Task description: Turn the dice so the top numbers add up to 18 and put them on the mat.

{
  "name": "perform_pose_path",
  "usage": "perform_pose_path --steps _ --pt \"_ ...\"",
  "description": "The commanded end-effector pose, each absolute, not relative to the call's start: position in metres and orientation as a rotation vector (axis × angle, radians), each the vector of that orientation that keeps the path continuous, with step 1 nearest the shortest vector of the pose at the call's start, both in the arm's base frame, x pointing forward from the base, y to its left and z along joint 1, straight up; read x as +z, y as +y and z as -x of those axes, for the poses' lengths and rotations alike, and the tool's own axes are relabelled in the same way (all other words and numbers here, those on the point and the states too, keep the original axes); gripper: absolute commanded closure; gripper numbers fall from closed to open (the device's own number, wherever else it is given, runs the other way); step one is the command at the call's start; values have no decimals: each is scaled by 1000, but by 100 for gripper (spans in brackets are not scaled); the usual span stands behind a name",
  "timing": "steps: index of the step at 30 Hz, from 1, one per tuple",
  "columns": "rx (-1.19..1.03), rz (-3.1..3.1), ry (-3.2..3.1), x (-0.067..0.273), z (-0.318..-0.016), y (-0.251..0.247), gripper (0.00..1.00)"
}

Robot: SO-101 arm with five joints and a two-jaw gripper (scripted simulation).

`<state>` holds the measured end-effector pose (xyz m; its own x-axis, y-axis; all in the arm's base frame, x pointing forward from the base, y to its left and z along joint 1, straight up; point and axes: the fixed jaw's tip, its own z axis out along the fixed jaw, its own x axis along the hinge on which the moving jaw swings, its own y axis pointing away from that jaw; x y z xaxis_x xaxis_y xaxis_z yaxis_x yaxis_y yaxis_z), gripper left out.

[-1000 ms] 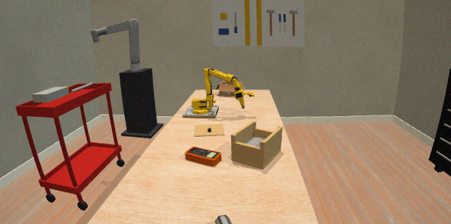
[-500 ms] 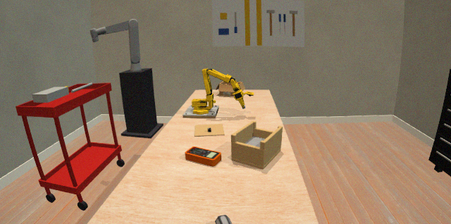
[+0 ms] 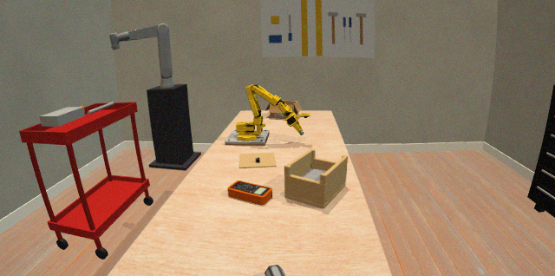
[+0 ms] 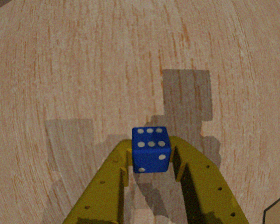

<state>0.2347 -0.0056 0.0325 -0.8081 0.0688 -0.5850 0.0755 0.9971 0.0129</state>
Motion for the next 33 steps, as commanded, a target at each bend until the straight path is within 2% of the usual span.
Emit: perform_pose_path --steps 1,33 --pt "-26 -103 2416 34 -236 -9 100" --pt "-46 -121 2212 31 -247 -16 100"
